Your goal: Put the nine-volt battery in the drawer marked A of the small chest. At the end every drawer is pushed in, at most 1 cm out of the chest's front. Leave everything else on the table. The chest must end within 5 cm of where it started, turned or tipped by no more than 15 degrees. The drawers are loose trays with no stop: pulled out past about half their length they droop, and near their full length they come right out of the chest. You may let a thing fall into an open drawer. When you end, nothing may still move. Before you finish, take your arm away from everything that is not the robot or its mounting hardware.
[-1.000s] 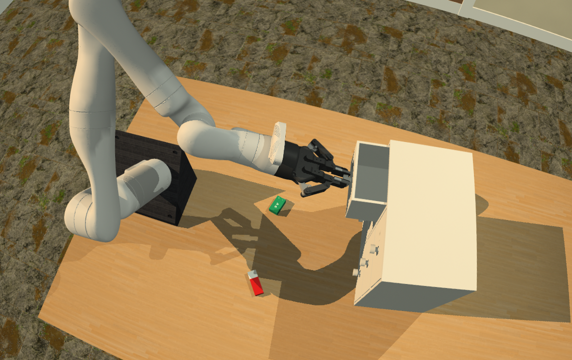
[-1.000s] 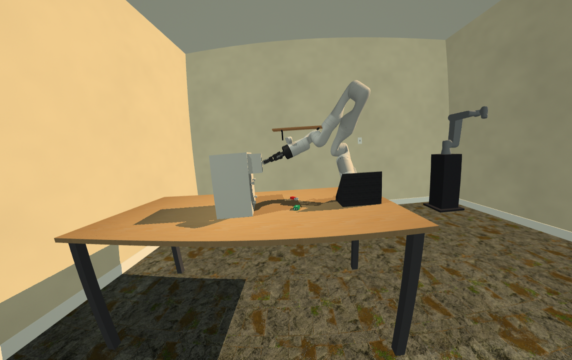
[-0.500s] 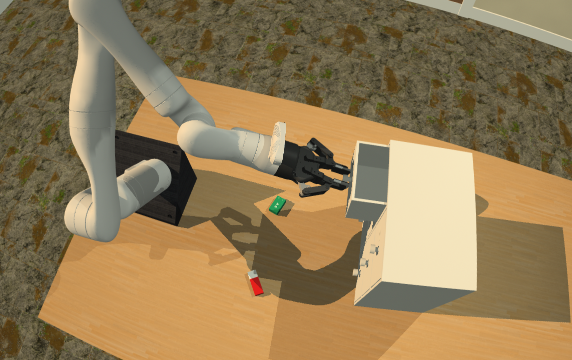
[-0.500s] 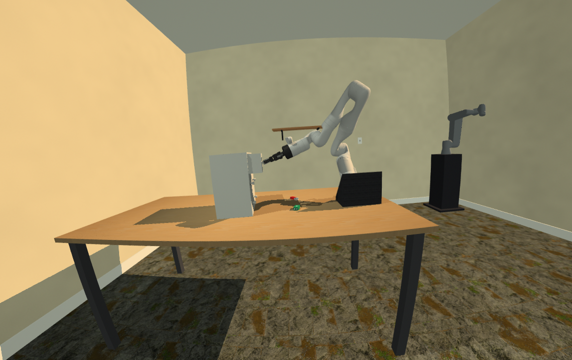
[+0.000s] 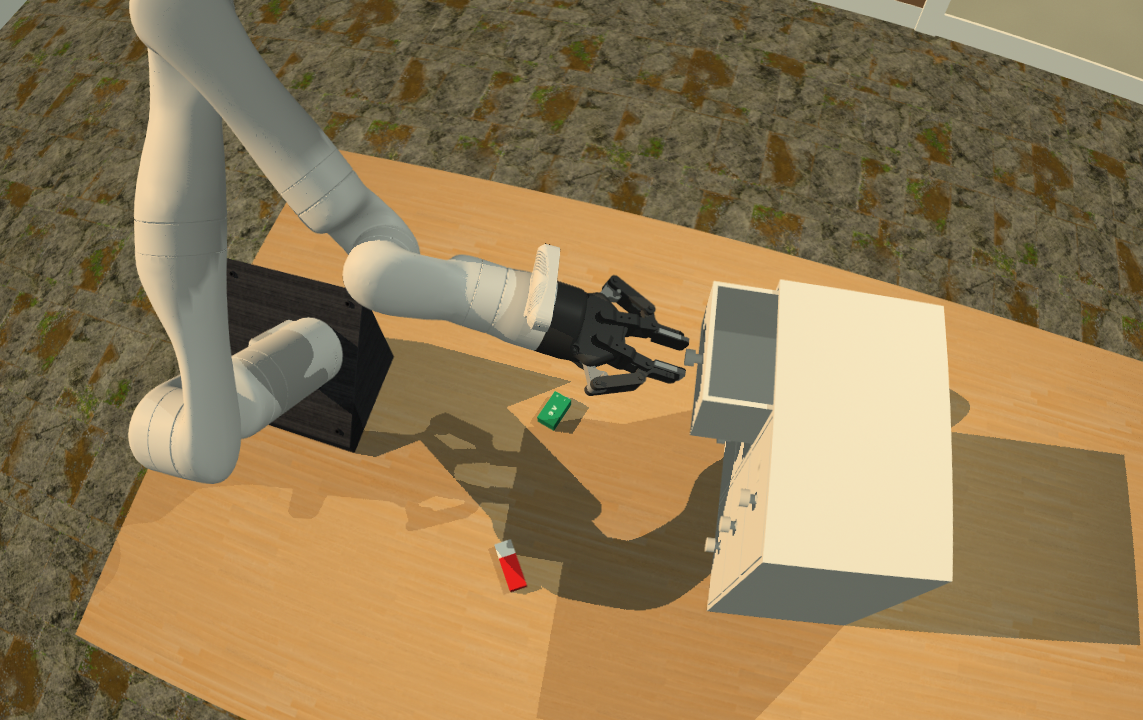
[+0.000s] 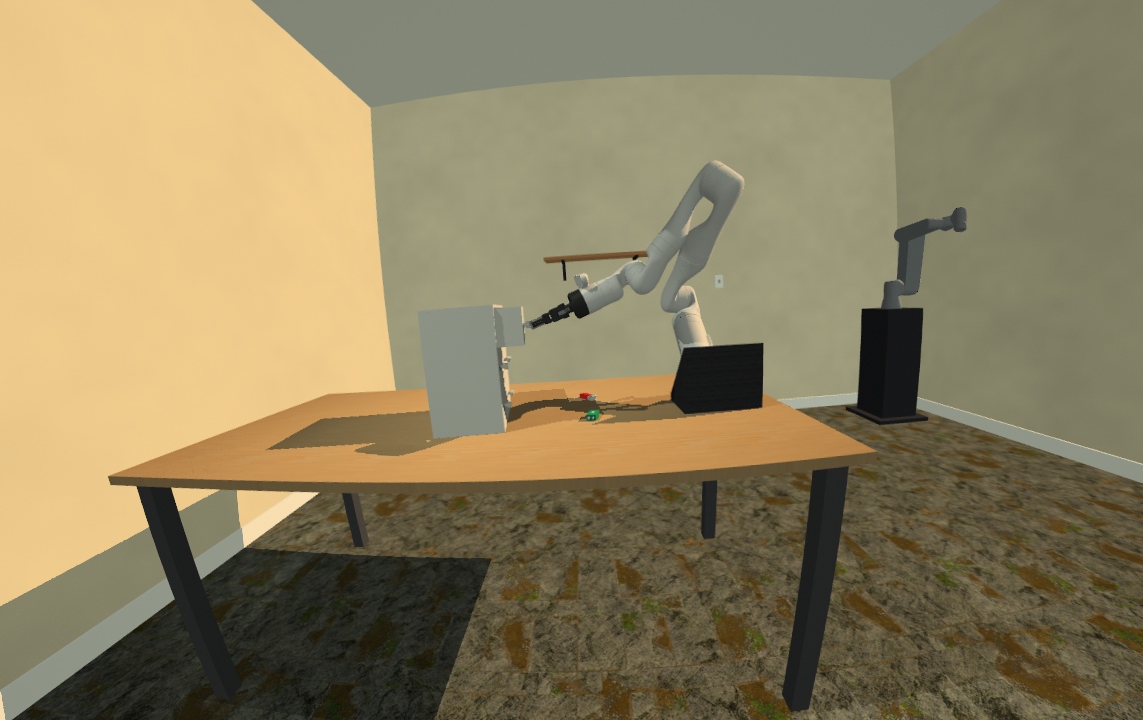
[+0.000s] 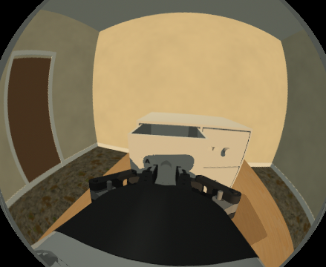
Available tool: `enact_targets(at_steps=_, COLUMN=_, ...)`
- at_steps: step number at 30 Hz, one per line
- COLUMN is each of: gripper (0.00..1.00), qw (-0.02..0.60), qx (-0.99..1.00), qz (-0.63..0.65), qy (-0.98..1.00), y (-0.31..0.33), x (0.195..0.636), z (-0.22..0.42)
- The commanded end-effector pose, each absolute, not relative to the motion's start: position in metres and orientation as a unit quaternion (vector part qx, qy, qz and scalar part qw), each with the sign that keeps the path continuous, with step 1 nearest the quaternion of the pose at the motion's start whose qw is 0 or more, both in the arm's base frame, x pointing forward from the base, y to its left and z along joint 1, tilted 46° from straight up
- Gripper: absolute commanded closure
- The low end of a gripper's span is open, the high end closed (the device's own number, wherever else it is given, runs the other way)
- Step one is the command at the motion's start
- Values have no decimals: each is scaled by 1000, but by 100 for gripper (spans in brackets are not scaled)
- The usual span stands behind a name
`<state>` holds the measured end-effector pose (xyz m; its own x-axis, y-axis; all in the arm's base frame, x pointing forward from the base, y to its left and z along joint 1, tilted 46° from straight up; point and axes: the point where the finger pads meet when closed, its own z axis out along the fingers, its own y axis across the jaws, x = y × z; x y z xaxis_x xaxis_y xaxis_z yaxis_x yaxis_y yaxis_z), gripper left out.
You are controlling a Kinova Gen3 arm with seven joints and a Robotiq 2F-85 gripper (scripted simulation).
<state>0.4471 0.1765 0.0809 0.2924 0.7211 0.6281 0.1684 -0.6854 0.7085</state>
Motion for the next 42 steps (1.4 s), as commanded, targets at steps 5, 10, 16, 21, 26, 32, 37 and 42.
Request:
enact_targets(at_steps=5, gripper=67, qw=266, qx=757, qz=518, qy=297, y=175, x=415, z=84)
enact_targets(at_steps=10, gripper=67, qw=266, qx=757, qz=518, qy=297, y=174, x=409, z=85)
enact_targets(at_steps=16, gripper=67, qw=266, qx=757, qz=518, qy=297, y=174, x=406, z=86)
enact_targets(at_steps=21, gripper=67, qw=266, qx=757, qz=518, qy=297, y=177, x=387, z=93)
enact_targets(at_steps=26, gripper=67, qw=266, qx=759, qz=520, qy=288, y=179, x=368, z=100)
enact_targets(at_steps=32, gripper=67, qw=269, qx=759, qz=521, qy=284, y=180, x=361, z=103)
enact_targets(at_steps=37, gripper=67, qw=269, qx=759, qz=521, qy=284, y=180, x=359, z=103)
enact_targets(at_steps=42, gripper=67, qw=269, qx=759, qz=522, qy=283, y=180, x=359, z=103)
